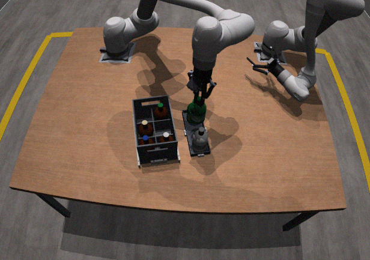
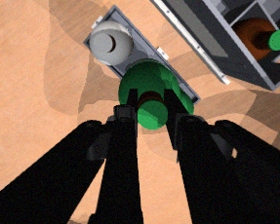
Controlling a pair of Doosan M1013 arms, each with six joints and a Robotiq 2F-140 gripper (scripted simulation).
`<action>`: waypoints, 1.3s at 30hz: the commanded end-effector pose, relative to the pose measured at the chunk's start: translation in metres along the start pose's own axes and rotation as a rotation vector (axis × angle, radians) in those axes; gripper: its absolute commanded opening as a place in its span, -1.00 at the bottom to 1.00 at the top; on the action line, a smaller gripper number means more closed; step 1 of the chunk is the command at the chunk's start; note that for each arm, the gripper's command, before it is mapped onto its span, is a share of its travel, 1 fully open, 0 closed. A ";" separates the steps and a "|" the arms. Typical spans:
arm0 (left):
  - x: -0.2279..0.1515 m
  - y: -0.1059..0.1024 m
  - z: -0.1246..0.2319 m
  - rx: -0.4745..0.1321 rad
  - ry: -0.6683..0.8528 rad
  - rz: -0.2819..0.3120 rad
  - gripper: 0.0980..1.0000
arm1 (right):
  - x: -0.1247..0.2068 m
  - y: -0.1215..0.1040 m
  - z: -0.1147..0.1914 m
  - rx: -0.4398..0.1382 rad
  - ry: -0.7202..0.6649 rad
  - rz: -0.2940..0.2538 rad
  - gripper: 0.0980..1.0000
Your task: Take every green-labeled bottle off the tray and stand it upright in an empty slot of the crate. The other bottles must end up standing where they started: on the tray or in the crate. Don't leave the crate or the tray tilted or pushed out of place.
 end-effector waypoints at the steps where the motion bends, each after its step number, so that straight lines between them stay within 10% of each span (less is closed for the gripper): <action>1: 0.000 0.000 0.000 0.000 0.000 0.000 1.00 | 0.000 0.003 0.000 0.000 0.000 -0.002 -1.00; 39: 0.000 0.000 0.000 0.000 0.000 0.000 1.00 | 0.000 0.037 0.000 0.000 0.000 -0.002 -1.00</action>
Point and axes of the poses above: on each arm, the point where the finger pads meet when closed, its own y axis back along the fingers, its own x axis across the jaws, z = x × y, the point moved 1 cm from there along y, back along the fingers, and after that the axes turned 5 degrees about y, right-handed, at the moved point
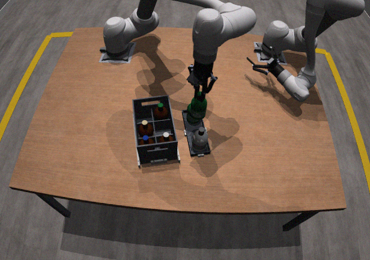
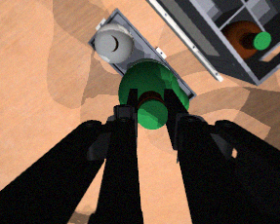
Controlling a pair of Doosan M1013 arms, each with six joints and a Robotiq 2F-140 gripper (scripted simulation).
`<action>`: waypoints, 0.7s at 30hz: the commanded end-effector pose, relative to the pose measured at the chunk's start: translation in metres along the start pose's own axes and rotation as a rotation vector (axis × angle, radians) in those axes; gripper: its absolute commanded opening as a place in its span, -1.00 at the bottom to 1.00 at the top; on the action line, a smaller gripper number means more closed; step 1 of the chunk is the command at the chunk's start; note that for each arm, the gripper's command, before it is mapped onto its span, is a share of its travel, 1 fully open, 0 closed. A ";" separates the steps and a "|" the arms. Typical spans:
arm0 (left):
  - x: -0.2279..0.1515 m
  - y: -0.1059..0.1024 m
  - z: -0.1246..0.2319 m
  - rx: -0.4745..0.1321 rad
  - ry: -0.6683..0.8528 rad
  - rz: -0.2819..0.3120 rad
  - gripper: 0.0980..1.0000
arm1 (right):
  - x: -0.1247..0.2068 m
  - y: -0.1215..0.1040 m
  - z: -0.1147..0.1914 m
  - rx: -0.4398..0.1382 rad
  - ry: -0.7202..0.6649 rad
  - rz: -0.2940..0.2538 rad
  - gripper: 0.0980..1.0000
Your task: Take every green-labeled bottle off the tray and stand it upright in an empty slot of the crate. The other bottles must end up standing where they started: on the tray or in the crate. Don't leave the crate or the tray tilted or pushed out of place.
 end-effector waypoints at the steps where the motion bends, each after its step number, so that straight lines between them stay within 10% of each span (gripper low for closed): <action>1: 0.000 0.000 0.000 0.000 0.000 0.000 1.00 | 0.000 0.003 0.000 0.000 0.000 -0.002 -1.00; 21: 0.000 0.000 0.000 0.000 0.000 0.000 1.00 | 0.000 0.005 0.000 0.000 0.000 -0.002 -1.00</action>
Point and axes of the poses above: on each arm, the point where the finger pads meet when closed, its own y axis back along the fingers, its own x axis across the jaws, z = x × y, the point moved 1 cm from there along y, back along the fingers, and after that the axes turned 5 degrees about y, right-handed, at the moved point
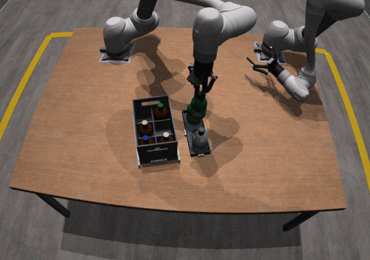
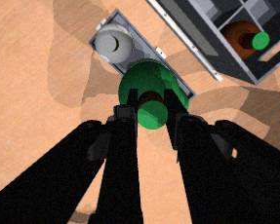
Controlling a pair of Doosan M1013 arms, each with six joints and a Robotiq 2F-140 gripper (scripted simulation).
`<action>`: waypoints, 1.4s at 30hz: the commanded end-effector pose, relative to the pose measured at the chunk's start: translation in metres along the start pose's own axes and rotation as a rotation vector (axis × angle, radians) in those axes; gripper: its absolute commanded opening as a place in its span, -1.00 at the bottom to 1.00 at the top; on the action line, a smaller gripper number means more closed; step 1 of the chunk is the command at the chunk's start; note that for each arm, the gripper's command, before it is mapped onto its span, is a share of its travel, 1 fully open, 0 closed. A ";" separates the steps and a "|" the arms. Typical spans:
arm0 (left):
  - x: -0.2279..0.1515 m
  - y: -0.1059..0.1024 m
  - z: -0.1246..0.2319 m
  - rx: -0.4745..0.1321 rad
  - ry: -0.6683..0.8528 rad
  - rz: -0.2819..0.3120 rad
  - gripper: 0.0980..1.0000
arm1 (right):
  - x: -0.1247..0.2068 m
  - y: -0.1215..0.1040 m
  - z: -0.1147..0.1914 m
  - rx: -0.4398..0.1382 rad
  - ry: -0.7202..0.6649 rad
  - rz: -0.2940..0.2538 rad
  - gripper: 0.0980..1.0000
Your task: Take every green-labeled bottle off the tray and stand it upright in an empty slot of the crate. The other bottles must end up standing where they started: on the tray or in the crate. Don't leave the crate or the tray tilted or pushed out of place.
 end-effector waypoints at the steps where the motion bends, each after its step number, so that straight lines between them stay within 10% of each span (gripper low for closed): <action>1: 0.000 0.000 0.000 0.000 0.000 0.000 1.00 | 0.000 0.002 0.000 0.000 0.000 -0.002 -1.00; 42: 0.000 0.000 0.000 0.000 0.000 0.000 1.00 | 0.000 0.006 0.000 0.000 0.000 -0.002 -1.00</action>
Point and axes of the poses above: on each arm, the point where the finger pads meet when closed, its own y axis back along the fingers, its own x axis across the jaws, z = x × y, the point moved 1 cm from there along y, back along the fingers, and after that the axes turned 5 degrees about y, right-handed, at the moved point
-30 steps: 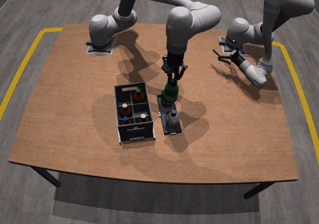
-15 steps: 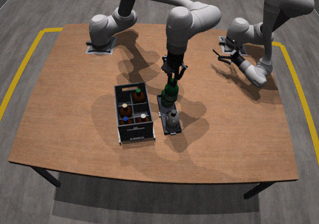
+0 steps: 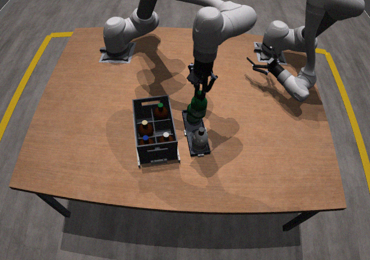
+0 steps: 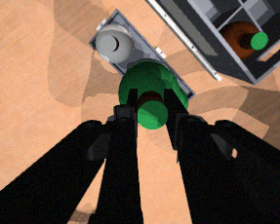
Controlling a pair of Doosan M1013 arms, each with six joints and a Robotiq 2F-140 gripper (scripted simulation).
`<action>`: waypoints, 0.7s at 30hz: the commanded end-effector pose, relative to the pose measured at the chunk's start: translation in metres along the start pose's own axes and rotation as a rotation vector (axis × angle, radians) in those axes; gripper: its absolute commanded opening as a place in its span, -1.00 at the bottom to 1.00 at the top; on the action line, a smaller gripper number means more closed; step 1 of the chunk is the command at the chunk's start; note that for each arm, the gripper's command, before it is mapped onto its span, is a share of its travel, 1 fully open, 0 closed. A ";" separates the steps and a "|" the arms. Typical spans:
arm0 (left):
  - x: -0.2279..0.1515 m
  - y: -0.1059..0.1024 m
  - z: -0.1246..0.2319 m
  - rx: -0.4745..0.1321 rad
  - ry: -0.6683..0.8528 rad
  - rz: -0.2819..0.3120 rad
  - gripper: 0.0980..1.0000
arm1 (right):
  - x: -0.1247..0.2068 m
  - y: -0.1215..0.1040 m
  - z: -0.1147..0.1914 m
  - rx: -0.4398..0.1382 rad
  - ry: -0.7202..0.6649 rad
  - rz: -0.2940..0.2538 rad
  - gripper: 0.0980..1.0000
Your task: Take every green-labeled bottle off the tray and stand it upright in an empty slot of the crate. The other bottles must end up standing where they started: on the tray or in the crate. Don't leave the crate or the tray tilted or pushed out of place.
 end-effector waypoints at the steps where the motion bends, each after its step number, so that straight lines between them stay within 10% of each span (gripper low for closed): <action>1: 0.000 0.000 0.000 0.000 0.000 0.000 1.00 | 0.000 0.004 0.000 0.000 0.000 -0.002 -1.00; 21: 0.000 0.000 0.000 0.000 0.000 0.000 1.00 | 0.000 0.020 0.000 0.000 0.000 -0.002 -1.00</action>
Point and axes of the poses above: on each arm, the point where the finger pads meet when closed, its own y axis back along the fingers, its own x axis across the jaws, z = x × y, the point moved 1 cm from there along y, back along the fingers, and after that the axes turned 5 degrees about y, right-handed, at the moved point
